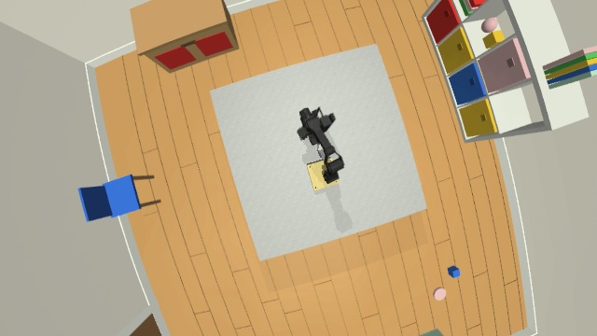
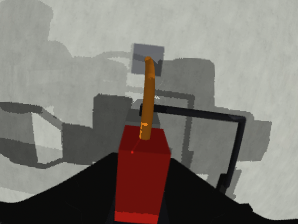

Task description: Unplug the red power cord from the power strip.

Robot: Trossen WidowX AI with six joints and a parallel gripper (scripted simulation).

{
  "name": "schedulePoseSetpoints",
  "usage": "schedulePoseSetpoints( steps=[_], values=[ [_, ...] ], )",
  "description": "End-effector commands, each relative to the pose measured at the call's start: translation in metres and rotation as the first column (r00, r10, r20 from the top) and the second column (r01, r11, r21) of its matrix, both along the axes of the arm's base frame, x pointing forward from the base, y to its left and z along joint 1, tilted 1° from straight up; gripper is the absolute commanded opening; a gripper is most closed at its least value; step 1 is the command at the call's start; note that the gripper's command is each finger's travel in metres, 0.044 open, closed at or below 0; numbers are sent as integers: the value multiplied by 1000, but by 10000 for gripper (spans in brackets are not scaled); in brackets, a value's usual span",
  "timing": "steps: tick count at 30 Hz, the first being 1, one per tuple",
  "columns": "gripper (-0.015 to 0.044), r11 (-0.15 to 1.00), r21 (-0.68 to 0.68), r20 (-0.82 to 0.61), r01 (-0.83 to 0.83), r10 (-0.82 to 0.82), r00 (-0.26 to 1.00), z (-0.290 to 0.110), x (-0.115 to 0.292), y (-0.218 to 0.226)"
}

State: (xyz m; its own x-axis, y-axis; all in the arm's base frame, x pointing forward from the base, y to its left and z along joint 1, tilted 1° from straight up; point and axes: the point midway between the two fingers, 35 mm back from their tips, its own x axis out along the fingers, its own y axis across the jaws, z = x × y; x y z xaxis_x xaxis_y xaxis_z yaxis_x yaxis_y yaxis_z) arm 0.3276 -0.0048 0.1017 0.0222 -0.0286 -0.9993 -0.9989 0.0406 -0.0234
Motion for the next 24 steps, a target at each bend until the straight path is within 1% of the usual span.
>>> schedulePoseSetpoints(
  steps=[1,24],
  values=[
    [0,1000,15,2,-6,5,1000,0,2,13],
    [0,1000,17,0,-9,9,1000,1,1,51]
  ],
)
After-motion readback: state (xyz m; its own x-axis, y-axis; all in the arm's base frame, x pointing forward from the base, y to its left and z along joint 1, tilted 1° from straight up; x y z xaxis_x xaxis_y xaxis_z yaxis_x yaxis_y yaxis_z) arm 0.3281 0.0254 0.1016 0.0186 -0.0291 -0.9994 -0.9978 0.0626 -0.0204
